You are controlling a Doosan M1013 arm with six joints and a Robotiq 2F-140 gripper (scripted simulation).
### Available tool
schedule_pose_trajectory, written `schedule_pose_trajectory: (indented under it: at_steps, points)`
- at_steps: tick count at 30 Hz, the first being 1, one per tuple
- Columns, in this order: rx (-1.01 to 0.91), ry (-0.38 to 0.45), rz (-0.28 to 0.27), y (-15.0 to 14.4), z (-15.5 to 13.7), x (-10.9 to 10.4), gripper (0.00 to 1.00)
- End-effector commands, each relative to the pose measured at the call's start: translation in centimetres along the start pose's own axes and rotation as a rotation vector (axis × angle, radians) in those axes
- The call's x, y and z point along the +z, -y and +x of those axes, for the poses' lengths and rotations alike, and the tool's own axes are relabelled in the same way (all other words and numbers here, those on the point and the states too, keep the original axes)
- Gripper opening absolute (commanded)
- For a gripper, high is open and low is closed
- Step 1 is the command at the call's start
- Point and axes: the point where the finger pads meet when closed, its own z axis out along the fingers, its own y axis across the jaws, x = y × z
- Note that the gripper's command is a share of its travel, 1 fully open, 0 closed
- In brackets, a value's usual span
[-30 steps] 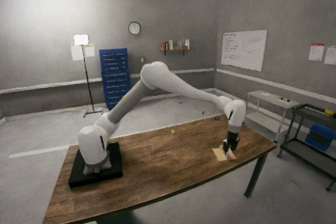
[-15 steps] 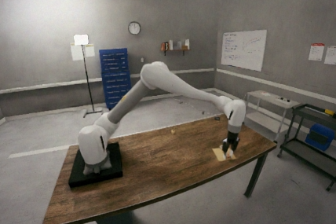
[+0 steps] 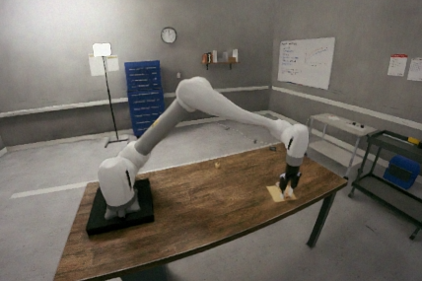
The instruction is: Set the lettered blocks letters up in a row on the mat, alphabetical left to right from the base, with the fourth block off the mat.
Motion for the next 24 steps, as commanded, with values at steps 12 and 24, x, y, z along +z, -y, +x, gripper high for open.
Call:
schedule_pose_trajectory:
  at_steps: [12,24]
  points:
    - [0.000,0.000,0.002,0.1,0.0,-5.8,0.35]
    - [0.000,0.000,0.002,0.0,0.0,-8.7,0.35]
